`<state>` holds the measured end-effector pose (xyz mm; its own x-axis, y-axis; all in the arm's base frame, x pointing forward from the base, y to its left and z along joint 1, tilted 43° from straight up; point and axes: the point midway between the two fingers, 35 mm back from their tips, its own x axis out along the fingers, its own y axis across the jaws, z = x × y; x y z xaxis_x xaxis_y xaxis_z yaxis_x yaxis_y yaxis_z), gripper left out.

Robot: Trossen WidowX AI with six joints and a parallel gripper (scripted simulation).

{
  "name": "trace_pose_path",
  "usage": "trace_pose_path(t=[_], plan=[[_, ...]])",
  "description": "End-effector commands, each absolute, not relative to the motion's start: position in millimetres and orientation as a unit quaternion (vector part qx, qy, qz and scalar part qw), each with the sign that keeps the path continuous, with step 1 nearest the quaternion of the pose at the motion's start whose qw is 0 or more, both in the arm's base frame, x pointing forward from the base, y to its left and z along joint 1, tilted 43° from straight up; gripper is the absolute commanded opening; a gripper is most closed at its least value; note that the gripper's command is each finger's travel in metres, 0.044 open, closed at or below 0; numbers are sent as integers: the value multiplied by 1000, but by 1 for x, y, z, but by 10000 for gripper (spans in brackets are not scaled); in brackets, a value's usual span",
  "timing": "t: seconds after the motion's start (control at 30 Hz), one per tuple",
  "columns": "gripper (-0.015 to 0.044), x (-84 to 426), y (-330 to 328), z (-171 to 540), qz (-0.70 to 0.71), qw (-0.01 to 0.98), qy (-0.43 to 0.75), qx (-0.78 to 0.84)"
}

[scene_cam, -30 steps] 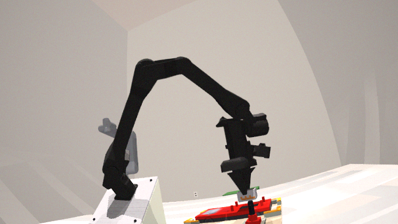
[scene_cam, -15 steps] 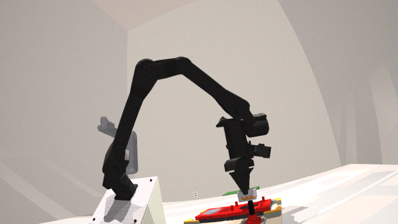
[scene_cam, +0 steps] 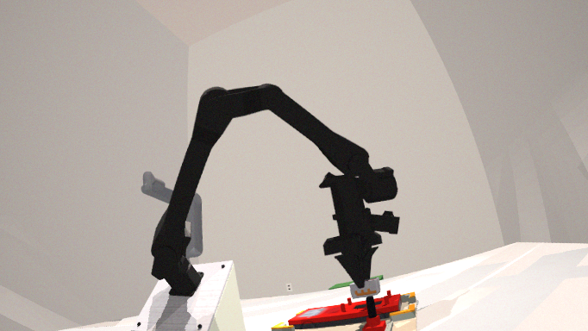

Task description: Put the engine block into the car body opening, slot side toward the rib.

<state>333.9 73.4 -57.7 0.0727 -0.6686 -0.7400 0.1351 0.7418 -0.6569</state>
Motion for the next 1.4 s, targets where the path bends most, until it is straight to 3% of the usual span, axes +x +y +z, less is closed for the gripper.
trace_pose_path(t=[0.0, 0.23, 0.77, 1.37], plan=[[158, 334, 74, -58, -260, 691, 629, -243], [158, 334, 74, -58, -206, 667, 649, -301], [158, 334, 74, -58, -306, 707, 609, -191], [158, 334, 74, -58, -206, 667, 649, -301]])
